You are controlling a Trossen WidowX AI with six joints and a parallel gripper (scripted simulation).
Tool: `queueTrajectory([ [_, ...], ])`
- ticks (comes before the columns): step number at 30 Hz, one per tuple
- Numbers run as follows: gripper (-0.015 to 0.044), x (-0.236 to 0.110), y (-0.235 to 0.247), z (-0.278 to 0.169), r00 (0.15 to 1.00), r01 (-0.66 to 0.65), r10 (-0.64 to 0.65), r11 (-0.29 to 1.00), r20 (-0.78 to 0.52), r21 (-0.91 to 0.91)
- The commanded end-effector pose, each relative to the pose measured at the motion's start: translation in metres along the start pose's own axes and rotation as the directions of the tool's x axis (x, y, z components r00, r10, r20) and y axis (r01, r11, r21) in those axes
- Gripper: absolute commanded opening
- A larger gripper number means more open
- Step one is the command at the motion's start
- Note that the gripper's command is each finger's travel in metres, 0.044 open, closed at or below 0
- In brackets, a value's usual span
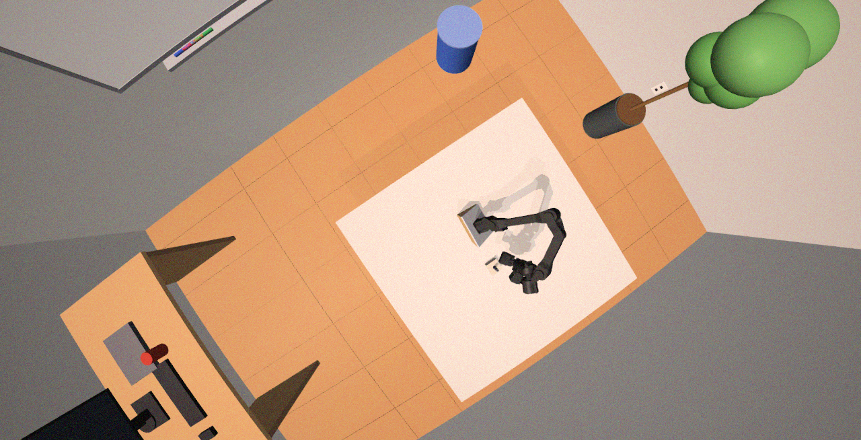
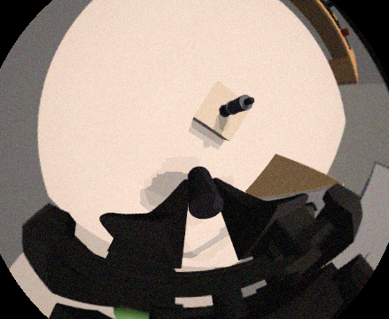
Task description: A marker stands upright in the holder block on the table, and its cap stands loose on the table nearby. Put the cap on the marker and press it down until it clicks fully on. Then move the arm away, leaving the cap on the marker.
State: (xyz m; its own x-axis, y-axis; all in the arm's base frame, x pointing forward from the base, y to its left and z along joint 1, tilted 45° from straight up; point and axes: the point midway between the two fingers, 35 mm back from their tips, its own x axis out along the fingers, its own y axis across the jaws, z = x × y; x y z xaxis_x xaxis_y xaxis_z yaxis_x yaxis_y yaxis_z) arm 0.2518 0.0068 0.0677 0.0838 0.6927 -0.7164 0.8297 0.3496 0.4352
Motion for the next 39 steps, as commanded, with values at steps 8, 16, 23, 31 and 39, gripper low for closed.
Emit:
queueTrajectory([
  [8,0.0000,-0.017,-0.014,0.035,1.000,0.018,-0.018,1.000,0.013,0.010],
  [16,0.0000,-0.028,-0.027,0.057,1.000,0.018,-0.018,1.000,0.011,0.008],
  [23,0.0000,-0.037,-0.039,0.074,1.000,0.006,-0.006,1.000,0.000,-0.002],
  [31,0.0000,-0.042,-0.047,0.084,1.000,-0.005,0.005,1.000,-0.008,-0.010],
  [39,0.0000,-0.036,-0.046,0.084,1.000,-0.005,0.005,1.000,-0.008,-0.010],
])
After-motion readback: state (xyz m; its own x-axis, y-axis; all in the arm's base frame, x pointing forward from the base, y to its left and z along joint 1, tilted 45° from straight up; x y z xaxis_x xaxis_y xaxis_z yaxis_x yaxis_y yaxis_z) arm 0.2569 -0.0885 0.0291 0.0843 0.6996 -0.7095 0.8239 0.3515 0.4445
